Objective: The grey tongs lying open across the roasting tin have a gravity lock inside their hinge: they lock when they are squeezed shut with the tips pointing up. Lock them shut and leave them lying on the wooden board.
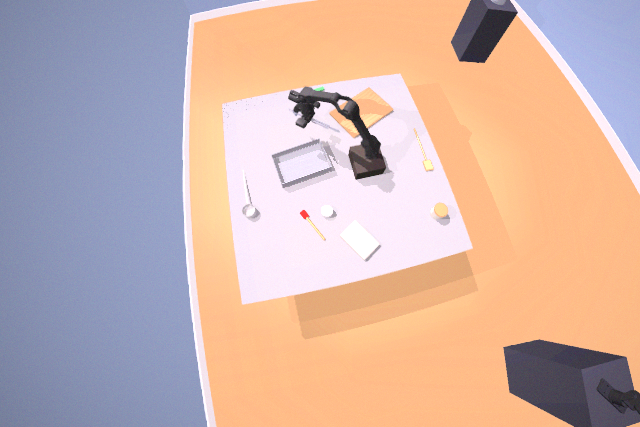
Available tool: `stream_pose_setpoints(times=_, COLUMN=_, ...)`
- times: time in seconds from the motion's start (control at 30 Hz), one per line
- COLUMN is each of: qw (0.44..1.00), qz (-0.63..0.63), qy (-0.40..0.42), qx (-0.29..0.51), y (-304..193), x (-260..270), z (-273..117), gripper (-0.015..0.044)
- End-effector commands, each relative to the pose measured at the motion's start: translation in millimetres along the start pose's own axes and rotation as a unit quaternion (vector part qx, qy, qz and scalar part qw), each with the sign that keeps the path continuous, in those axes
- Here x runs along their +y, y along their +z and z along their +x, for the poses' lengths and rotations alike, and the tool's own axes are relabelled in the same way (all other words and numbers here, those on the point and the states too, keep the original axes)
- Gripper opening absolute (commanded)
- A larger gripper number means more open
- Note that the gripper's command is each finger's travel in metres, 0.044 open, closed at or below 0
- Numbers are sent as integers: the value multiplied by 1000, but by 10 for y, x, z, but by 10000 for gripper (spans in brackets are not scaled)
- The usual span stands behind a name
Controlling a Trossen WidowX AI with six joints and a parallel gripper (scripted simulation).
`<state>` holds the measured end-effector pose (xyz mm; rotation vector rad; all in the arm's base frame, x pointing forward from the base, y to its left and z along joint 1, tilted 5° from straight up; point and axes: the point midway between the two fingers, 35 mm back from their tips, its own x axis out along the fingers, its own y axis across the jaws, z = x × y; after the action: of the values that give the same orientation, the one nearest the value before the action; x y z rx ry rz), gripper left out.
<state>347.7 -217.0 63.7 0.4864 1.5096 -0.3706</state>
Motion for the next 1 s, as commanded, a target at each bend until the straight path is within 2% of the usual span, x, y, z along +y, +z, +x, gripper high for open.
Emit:
stream_pose_setpoints(times=0.0, qw=1000, qz=-29, qy=-2, qx=-7, y=-35, x=-252, z=-52, gripper=-150)
stream_pose_setpoints(times=0.4, qw=992, qz=-130, qy=-3, qx=-4, y=-270, x=-1043, z=-44, gripper=-150)
stream_pose_setpoints(times=0.7, qw=990, qz=-141, qy=-3, qx=-4, y=-306, x=-1133, z=-45, gripper=-150)
stream_pose_setpoints(times=0.97, qw=981, qz=-195, qy=-6, qx=-3, y=-520, x=-1582, z=-56, gripper=-150)
